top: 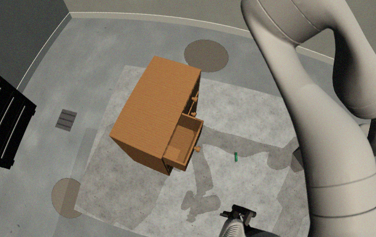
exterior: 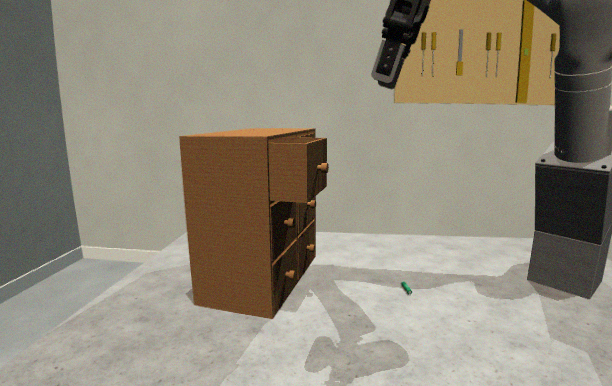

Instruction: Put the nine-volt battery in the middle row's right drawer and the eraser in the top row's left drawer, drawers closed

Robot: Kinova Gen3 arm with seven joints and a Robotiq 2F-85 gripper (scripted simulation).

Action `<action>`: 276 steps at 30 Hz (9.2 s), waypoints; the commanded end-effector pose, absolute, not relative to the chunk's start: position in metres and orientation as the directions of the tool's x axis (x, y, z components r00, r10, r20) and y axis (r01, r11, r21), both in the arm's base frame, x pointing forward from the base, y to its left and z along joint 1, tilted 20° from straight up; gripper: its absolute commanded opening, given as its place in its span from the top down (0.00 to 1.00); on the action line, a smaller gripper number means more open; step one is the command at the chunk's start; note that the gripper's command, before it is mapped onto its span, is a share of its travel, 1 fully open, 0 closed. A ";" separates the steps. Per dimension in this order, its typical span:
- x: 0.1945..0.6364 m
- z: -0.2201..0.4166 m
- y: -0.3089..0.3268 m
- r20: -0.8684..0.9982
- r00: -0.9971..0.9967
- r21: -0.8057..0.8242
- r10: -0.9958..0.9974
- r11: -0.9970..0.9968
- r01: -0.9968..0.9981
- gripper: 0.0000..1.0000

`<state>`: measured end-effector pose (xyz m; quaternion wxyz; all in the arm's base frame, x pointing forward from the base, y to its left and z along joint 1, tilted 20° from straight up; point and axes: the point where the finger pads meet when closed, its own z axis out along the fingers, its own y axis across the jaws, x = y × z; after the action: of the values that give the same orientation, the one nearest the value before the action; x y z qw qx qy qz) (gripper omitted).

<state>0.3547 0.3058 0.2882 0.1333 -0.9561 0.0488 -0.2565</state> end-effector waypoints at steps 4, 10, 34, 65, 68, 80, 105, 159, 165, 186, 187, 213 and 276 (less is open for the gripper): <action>0.359 0.291 0.303 0.421 0.892 -0.287 -0.166 -0.957 -0.043 0.00; 0.358 0.293 0.302 0.384 0.910 -0.287 -0.156 -0.957 -0.043 0.00; 0.357 0.300 0.300 0.225 0.968 -0.287 -0.111 -0.957 -0.043 0.00; 0.356 0.301 0.300 0.198 0.975 -0.287 -0.103 -0.957 -0.042 0.00; 0.356 0.301 0.300 0.198 0.975 -0.287 -0.103 -0.957 -0.042 0.00; 0.356 0.301 0.299 0.198 0.975 -0.287 -0.103 -0.957 -0.042 0.00; 0.275 0.222 0.128 0.189 0.977 -0.289 -0.100 -0.956 -0.042 0.00; 0.320 0.170 0.122 0.334 0.932 -0.287 -0.142 -0.957 -0.043 0.00; 0.328 0.163 0.124 0.354 0.924 -0.287 -0.147 -0.957 -0.043 0.00; 0.357 0.141 0.129 0.420 0.892 -0.287 -0.166 -0.957 -0.043 0.00; 0.358 0.140 0.129 0.422 0.891 -0.287 -0.166 -0.957 -0.043 0.00; 0.363 0.136 0.130 0.434 0.885 -0.287 -0.170 -0.957 -0.042 1.00; 0.431 0.130 0.129 0.434 0.885 -0.287 -0.170 -0.957 -0.042 1.00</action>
<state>0.4306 0.1291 0.1297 0.1361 -0.9614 0.0550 -0.2328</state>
